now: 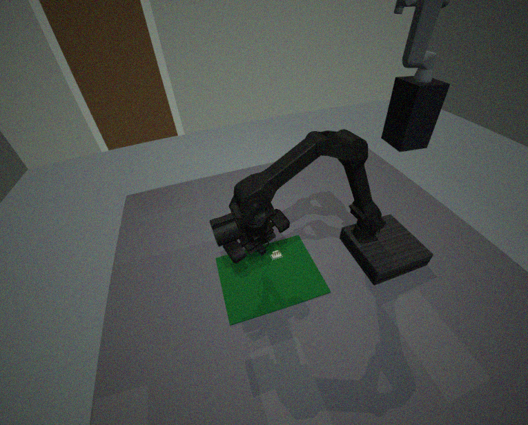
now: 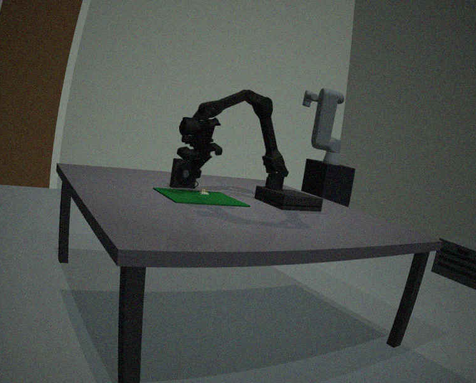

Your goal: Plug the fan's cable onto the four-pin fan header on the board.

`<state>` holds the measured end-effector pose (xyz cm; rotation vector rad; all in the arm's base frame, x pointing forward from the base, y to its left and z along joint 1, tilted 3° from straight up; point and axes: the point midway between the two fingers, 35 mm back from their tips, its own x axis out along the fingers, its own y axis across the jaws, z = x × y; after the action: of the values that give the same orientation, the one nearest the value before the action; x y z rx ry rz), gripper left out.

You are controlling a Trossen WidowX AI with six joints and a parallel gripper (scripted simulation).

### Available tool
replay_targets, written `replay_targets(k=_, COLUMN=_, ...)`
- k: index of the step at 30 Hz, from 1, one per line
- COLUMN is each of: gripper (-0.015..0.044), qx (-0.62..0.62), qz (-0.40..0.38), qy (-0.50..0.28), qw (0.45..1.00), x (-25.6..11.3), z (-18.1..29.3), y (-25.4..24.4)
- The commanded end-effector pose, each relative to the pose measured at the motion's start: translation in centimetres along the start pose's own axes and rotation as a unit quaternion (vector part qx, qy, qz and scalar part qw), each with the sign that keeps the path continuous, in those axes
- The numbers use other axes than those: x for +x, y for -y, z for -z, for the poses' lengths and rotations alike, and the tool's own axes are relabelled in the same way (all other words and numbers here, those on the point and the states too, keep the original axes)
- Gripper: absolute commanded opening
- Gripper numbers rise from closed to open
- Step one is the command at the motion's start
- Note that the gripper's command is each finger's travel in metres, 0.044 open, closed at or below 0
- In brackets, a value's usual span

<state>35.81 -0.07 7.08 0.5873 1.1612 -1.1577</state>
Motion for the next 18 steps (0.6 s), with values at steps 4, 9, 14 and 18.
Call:
replay_targets(k=4, gripper=0.0000, qx=0.008, qz=0.018, qy=0.051, qw=0.998, x=0.70, z=0.25, y=0.19)
replay_targets(k=9, gripper=0.0000, qx=0.013, qz=0.025, qy=0.085, qw=0.996, x=0.95, z=0.35, y=0.26)
replay_targets(k=14, gripper=0.0000, qx=0.017, qz=0.030, qy=0.119, qw=0.992, x=1.13, z=0.44, y=0.30)
replay_targets(k=18, gripper=0.0000, qx=0.020, qz=0.032, qy=0.147, qw=0.988, x=1.23, z=0.52, y=0.33)
